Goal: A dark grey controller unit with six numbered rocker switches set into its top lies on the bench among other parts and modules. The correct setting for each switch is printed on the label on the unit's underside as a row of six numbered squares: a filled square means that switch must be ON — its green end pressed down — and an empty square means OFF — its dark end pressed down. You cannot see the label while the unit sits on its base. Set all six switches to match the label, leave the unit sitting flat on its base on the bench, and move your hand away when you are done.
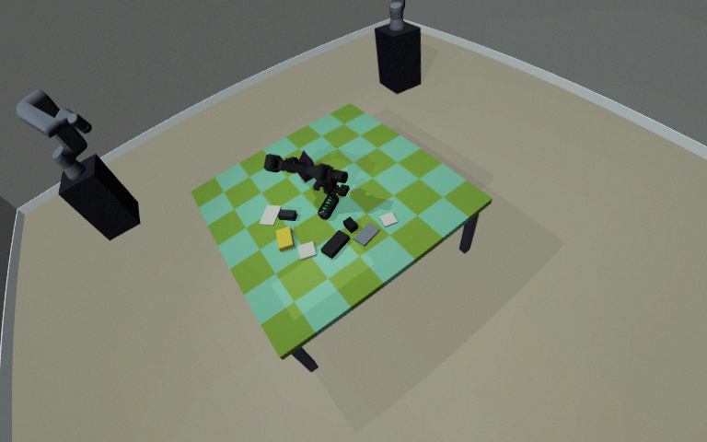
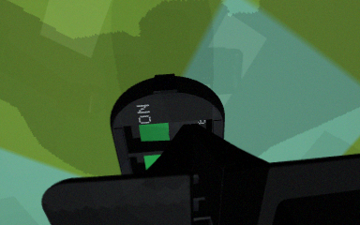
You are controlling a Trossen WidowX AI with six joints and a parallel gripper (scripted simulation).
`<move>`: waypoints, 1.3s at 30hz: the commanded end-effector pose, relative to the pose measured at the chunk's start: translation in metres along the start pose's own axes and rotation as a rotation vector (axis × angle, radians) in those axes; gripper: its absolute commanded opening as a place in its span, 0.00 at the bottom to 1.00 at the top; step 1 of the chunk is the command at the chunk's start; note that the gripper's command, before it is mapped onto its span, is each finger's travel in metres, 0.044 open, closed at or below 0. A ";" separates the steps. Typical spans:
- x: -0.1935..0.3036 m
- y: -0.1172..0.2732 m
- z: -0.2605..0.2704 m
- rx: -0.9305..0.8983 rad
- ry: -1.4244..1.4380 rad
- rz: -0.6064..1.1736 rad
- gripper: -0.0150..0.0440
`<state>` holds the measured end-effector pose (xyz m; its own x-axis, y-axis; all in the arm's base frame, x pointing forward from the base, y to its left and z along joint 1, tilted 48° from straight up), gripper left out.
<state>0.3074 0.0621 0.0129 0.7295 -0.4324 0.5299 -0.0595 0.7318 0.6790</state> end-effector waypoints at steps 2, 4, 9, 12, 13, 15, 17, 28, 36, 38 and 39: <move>-0.001 -0.002 0.001 -0.009 0.010 0.000 0.25; -0.001 -0.002 0.001 -0.009 0.010 0.000 0.25; -0.001 -0.002 0.001 -0.009 0.010 0.000 0.25; -0.001 -0.002 0.001 -0.009 0.010 0.000 0.25; -0.001 -0.002 0.001 -0.009 0.010 0.000 0.25; -0.001 -0.002 0.001 -0.009 0.010 0.000 0.25; -0.001 -0.002 0.001 -0.009 0.010 0.000 0.25; -0.001 -0.003 0.001 -0.009 0.010 0.000 0.25; -0.001 0.032 0.000 -0.006 0.009 -0.002 0.25; -0.001 0.042 0.000 -0.008 0.011 -0.002 0.25; -0.001 0.042 0.000 -0.008 0.011 -0.002 0.25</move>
<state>0.3037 0.0831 0.0322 0.7412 -0.4246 0.5199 -0.0478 0.7392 0.6718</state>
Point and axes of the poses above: the point midway between the two fingers, 35 mm back from their tips, its own y axis back along the fingers, its own z axis across the jaws, x = y × z, the point moved 3 cm from there along y, back along the fingers, and after that the axes turned 12 degrees about y, right-handed, at the moved point
